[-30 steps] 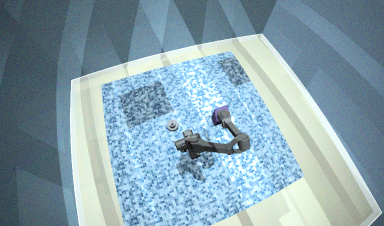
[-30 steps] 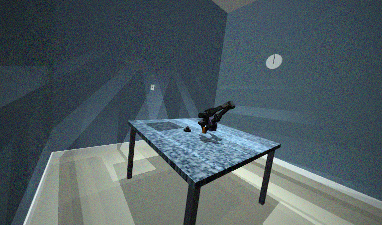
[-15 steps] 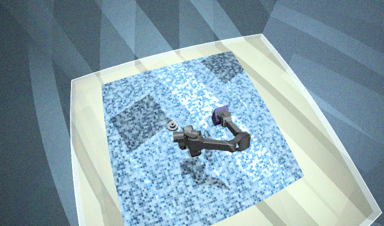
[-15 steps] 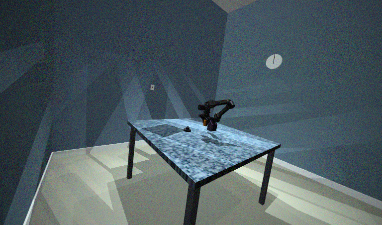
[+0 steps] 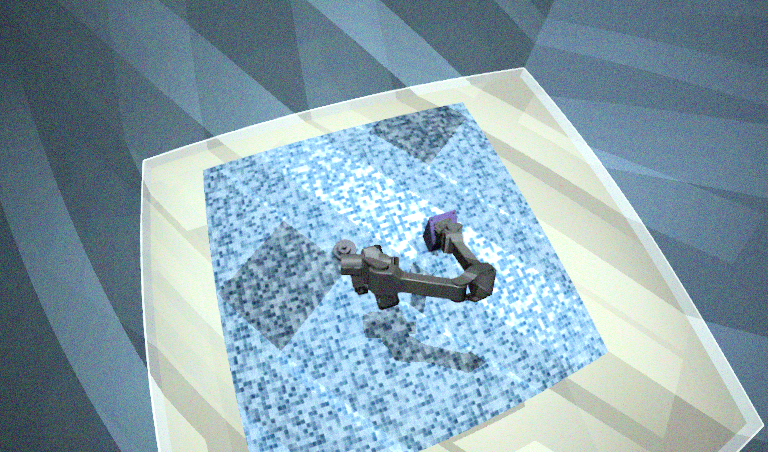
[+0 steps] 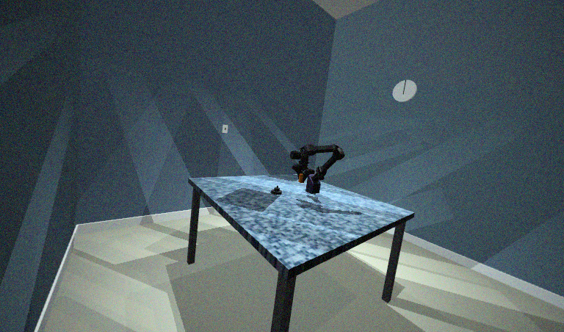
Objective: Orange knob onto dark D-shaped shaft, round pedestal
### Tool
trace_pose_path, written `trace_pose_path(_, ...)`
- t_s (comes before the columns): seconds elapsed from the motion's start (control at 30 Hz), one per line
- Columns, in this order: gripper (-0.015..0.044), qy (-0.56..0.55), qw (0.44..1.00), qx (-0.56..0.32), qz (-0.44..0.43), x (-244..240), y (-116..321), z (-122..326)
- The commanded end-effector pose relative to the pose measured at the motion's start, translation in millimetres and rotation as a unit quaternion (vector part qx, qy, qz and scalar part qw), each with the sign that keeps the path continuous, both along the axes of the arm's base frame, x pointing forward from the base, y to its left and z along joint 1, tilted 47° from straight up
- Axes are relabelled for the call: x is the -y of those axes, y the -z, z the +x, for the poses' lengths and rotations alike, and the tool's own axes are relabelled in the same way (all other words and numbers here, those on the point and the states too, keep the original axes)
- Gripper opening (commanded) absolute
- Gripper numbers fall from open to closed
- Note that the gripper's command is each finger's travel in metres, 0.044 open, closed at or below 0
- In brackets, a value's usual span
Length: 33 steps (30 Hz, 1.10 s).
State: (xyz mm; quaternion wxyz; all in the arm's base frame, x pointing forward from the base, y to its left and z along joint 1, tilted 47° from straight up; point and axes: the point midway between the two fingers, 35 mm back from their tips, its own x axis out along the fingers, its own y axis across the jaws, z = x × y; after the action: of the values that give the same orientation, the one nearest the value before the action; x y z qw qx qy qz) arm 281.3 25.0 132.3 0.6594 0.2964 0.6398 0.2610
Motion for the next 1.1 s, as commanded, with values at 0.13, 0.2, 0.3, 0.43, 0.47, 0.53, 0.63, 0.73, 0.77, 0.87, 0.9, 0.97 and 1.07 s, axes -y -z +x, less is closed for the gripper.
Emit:
trace_pose_path(0.13, 0.0, 0.001, 1.0, 0.008, -0.003, 13, 15, 14)
trace_pose_path(0.2, 0.0, 0.002, 1.0, 0.009, -0.003, 16, 19, 17)
trace_pose_path(0.3, 0.0, 0.002, 1.0, 0.01, -0.003, 21, 25, 21)
trace_pose_path(0.43, 0.0, 0.002, 1.0, 0.01, -0.004, 27, 34, 27)
trace_pose_path(0.47, 0.0, 0.002, 1.0, 0.01, -0.004, 28, 36, 28)
trace_pose_path(0.53, 0.0, 0.002, 1.0, 0.01, -0.004, 31, 41, 31)
trace_pose_path(0.63, 0.0, 0.002, 1.0, 0.01, -0.005, 36, 48, 35)
trace_pose_path(0.73, 0.0, 0.002, 1.0, 0.009, -0.005, 40, 55, 38)
trace_pose_path(0.77, 0.0, 0.002, 1.0, 0.009, -0.005, 42, 57, 39)
trace_pose_path(0.87, 0.0, 0.002, 1.0, 0.009, -0.005, 46, 65, 43)
trace_pose_path(0.9, 0.0, 0.002, 1.0, 0.009, -0.005, 48, 67, 44)
trace_pose_path(0.97, 0.0, 0.002, 1.0, 0.009, -0.006, 51, 72, 46)
trace_pose_path(1.07, 0.0, 0.002, 1.0, 0.009, -0.006, 55, 80, 49)
